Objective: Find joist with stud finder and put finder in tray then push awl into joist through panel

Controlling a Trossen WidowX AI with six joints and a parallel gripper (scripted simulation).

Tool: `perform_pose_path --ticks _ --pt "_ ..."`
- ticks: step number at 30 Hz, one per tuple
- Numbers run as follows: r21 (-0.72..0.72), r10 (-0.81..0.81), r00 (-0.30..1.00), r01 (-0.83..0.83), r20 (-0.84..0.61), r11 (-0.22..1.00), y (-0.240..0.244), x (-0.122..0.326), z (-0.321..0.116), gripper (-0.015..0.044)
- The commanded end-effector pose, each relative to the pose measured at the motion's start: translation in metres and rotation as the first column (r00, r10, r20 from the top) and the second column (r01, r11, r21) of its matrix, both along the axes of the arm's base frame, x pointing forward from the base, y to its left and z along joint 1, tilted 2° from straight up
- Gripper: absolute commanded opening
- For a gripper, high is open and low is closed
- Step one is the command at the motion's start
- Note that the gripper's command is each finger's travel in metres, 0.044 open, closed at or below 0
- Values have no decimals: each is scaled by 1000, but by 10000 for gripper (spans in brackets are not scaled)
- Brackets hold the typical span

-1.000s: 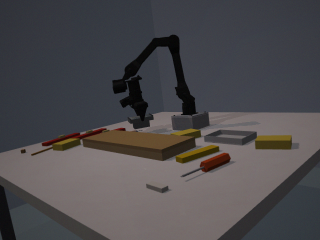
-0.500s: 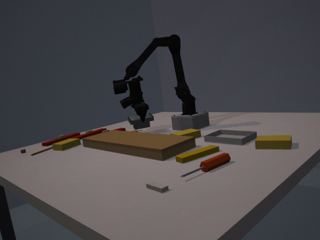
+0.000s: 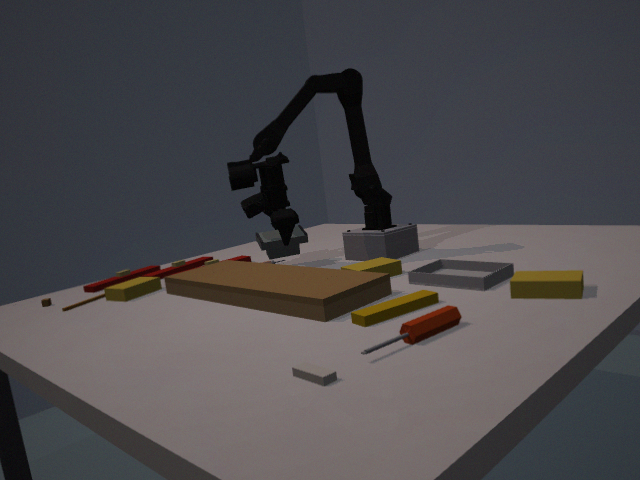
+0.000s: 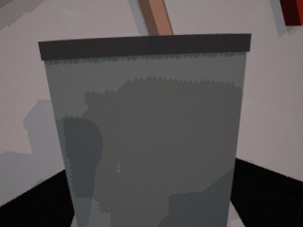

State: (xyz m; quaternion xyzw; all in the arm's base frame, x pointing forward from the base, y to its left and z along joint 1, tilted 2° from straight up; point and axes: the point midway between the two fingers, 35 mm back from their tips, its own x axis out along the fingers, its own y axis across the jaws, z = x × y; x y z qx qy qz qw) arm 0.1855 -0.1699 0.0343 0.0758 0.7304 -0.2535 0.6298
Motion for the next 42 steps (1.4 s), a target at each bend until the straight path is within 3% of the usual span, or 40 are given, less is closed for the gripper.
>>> perform_pose_path --ticks 1,42 --pt "-24 -3 1000 3 -11 1000 0 0 0 0" --pt "-291 -26 990 -16 -142 956 7 3 -4 0"
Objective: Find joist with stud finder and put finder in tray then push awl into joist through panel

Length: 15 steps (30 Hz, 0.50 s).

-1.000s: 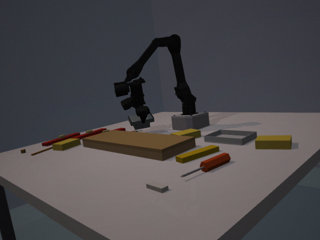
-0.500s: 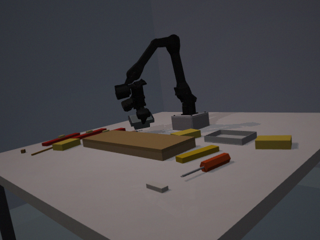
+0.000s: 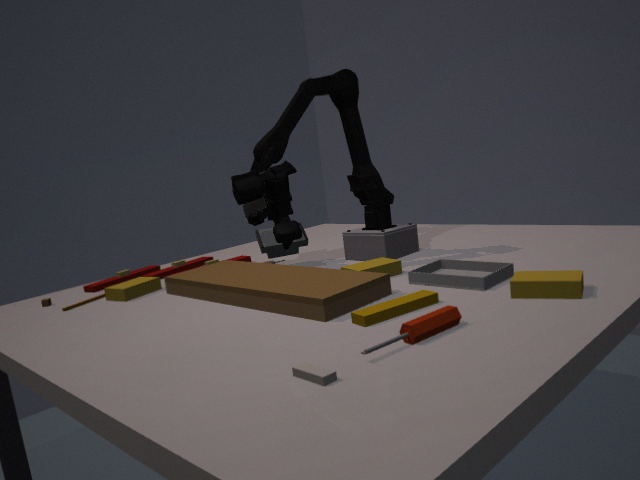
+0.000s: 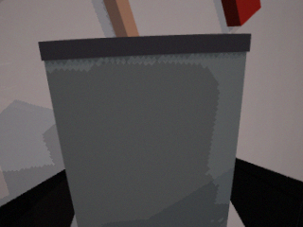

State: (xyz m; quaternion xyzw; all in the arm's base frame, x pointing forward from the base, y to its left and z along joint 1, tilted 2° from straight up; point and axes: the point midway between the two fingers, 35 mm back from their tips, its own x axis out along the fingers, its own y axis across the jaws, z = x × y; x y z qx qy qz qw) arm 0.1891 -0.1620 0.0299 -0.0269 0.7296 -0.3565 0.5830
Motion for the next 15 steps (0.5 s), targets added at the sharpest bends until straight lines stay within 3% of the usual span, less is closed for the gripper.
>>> perform_pose_path --ticks 1,15 --pt "-28 -2 1000 2 -13 1000 0 0 0 0" --pt "-127 -18 997 8 -74 992 2 -1 -3 0"
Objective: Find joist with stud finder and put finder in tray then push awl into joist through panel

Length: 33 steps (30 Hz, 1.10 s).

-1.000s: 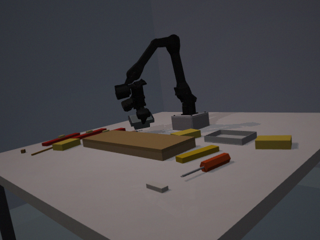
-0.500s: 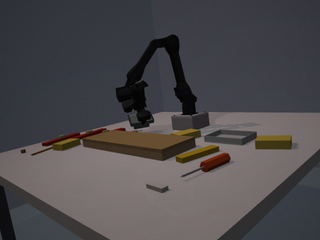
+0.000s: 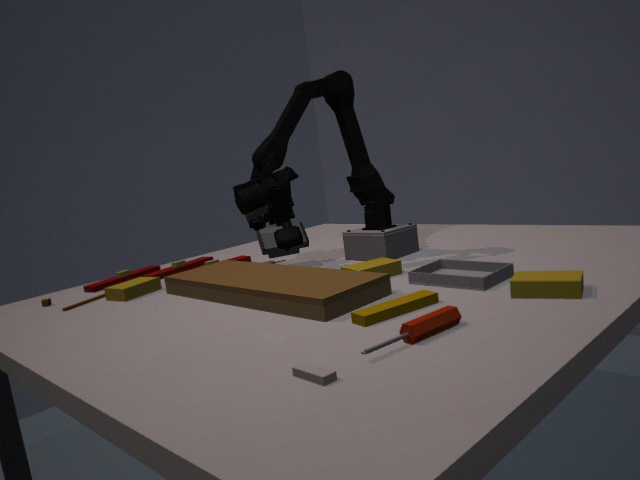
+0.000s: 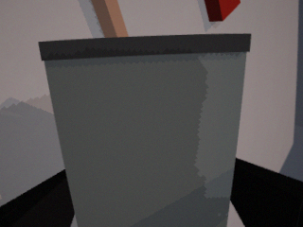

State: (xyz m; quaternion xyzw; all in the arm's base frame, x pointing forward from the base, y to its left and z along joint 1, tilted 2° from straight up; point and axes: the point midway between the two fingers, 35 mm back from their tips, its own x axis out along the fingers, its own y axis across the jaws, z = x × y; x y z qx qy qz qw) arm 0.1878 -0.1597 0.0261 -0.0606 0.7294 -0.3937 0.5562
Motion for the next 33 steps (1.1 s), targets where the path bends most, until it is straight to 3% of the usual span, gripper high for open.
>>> perform_pose_path --ticks 1,19,33 --pt "-39 0 1000 -1 -18 999 0 1 1 0" --pt "-180 8 997 -21 -77 983 3 3 -1 0" --pt "-169 6 997 -19 -74 985 3 4 -21 0"
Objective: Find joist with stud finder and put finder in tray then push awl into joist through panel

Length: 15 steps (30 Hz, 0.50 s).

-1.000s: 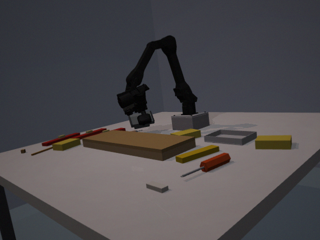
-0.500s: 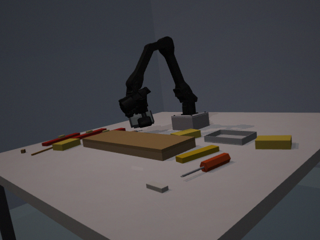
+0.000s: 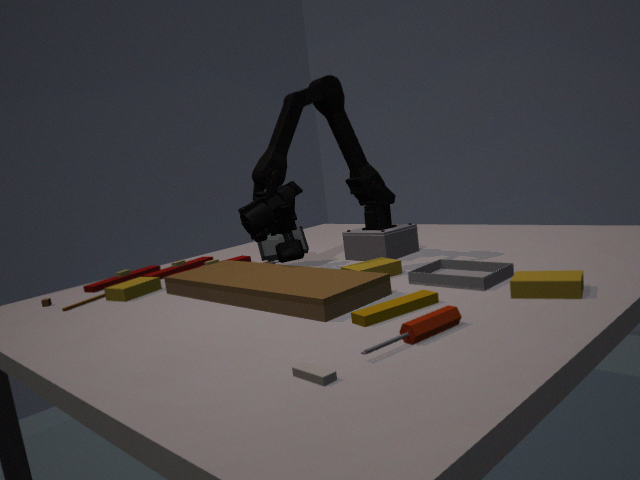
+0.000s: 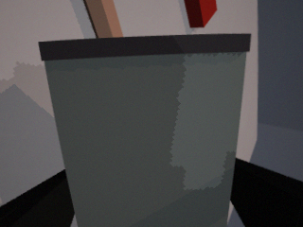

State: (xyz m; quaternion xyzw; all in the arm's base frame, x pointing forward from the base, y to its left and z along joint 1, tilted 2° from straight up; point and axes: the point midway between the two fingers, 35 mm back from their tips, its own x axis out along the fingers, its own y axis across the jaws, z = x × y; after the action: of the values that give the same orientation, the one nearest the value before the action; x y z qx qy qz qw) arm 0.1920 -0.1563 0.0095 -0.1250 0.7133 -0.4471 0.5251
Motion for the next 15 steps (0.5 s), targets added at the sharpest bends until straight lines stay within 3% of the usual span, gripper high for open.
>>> perform_pose_path --ticks 1,8,15 --pt "-4 1 1000 -1 -2 1000 0 0 -6 0" --pt "1 -1 1000 1 3 1000 0 0 -15 0" --pt "2 -1 1000 1 3 1000 0 1 -12 184"
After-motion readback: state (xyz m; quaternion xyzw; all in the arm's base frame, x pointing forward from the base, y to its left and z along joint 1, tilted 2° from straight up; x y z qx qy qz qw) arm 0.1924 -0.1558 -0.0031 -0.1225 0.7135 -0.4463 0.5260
